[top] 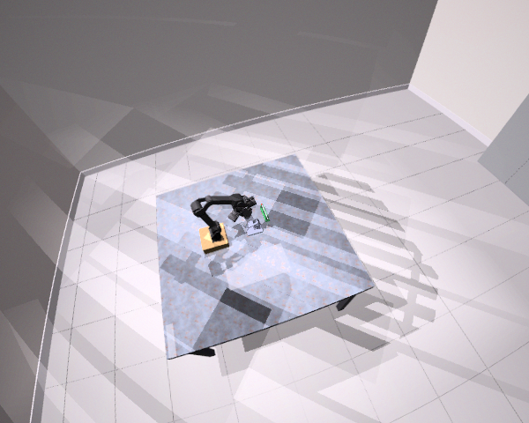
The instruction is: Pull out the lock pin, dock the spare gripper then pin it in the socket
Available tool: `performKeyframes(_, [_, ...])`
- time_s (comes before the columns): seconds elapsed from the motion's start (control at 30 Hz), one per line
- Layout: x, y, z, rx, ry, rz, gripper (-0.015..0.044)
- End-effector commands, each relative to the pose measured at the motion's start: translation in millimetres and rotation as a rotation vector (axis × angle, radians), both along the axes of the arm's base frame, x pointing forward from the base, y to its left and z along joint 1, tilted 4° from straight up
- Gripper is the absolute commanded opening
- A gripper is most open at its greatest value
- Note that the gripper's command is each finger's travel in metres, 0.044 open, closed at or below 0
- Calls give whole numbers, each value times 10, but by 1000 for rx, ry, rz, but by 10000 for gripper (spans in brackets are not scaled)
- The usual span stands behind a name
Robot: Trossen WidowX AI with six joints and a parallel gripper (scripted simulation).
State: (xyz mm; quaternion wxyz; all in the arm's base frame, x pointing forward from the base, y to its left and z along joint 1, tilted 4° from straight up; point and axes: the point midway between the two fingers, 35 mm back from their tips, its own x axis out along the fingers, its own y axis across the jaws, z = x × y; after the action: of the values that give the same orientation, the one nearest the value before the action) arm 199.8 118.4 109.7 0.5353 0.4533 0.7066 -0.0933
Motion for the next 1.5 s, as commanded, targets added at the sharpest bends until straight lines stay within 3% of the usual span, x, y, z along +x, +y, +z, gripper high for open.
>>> performKeyframes(0.0, [11,-12,27,23,-38,67,0])
performKeyframes(1.47, [96,-313,128,164,-516,718,0])
